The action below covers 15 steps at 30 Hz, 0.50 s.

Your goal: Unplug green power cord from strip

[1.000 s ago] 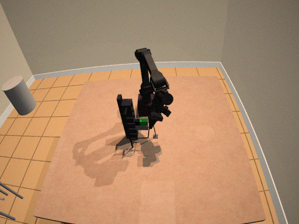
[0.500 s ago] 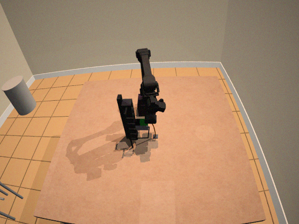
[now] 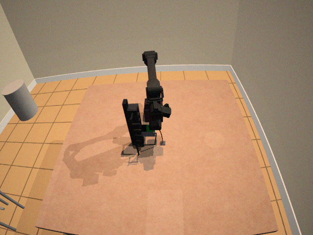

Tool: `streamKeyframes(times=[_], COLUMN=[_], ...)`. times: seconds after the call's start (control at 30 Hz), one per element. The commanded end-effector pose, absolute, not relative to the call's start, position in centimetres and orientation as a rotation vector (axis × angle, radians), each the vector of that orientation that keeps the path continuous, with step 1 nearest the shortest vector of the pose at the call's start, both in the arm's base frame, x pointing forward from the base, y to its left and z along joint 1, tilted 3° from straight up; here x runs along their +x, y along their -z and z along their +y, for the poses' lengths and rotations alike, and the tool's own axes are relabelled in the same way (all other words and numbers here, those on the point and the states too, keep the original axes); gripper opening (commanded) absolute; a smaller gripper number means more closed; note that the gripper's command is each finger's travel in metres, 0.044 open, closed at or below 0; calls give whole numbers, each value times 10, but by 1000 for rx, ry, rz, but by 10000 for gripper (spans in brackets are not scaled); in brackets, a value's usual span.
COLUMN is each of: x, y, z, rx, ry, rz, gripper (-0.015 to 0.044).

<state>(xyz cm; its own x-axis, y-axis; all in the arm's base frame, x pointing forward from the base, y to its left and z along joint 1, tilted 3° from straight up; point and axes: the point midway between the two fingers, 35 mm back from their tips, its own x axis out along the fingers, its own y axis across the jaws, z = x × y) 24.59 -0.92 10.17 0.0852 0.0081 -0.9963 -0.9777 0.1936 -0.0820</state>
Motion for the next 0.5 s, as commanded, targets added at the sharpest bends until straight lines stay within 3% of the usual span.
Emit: streamKeyframes(times=[0.0,0.47], x=[244,238], y=[-102,-101], z=[-16,-36], rx=[-1093,-1094], ry=[-1019,-1018], rz=[1220,1221], gripper=[160,160])
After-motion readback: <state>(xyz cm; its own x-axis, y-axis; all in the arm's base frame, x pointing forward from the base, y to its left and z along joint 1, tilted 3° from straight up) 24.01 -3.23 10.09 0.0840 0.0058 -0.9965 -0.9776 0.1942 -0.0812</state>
